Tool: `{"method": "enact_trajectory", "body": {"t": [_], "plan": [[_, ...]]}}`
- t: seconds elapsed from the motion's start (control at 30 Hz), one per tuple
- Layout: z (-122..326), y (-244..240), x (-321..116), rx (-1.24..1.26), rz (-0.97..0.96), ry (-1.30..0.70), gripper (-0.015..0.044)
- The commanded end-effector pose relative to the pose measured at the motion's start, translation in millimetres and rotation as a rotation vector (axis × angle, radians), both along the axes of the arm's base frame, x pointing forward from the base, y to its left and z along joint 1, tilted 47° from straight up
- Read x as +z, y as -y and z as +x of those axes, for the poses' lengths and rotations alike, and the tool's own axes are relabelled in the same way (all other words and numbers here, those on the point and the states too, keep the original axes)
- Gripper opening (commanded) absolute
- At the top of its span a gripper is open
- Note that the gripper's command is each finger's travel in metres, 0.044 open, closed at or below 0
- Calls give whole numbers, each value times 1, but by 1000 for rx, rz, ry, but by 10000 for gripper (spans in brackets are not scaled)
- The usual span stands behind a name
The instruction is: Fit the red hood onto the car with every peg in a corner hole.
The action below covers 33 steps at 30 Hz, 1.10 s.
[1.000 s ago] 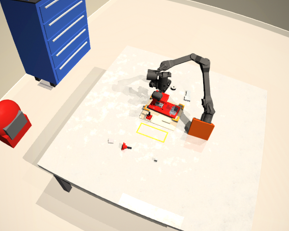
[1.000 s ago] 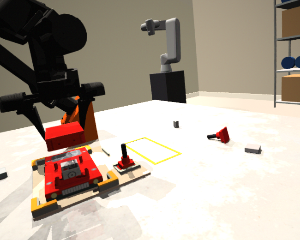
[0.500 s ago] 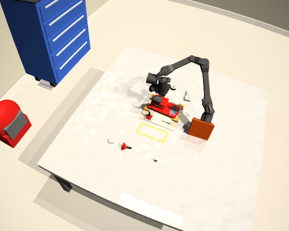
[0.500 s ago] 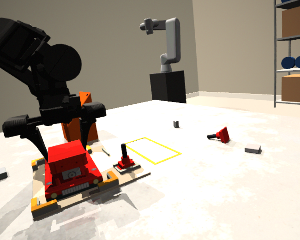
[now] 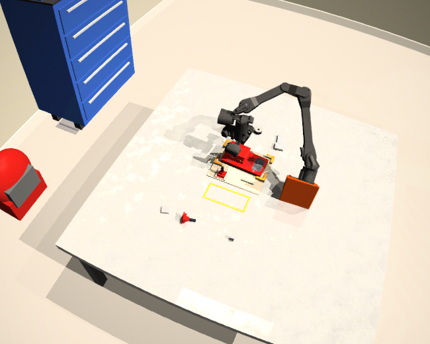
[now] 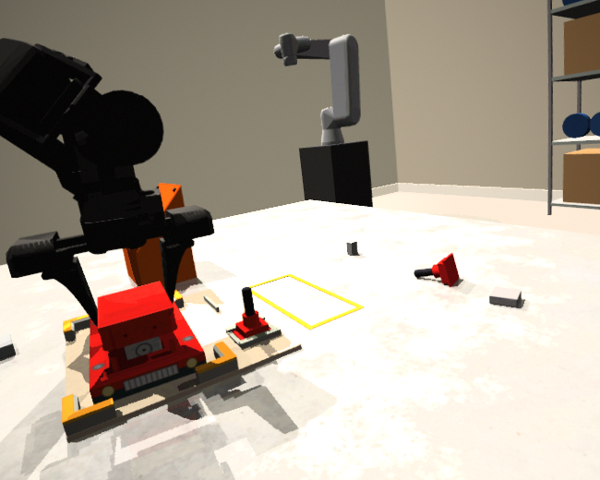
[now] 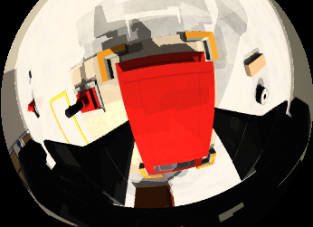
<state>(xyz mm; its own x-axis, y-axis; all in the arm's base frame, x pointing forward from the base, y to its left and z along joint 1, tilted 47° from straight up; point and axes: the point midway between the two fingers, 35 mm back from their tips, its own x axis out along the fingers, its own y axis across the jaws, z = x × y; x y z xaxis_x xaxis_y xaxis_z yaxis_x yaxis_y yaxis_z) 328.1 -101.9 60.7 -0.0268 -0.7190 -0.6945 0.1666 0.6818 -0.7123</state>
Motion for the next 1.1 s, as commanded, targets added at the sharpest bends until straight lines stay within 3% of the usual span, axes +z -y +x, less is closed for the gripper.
{"method": "enact_trajectory", "body": {"t": [0.0, 1.07], "plan": [[0, 1, -1, 4, -5, -4, 0], [1, 6, -6, 4, -5, -4, 0]]}}
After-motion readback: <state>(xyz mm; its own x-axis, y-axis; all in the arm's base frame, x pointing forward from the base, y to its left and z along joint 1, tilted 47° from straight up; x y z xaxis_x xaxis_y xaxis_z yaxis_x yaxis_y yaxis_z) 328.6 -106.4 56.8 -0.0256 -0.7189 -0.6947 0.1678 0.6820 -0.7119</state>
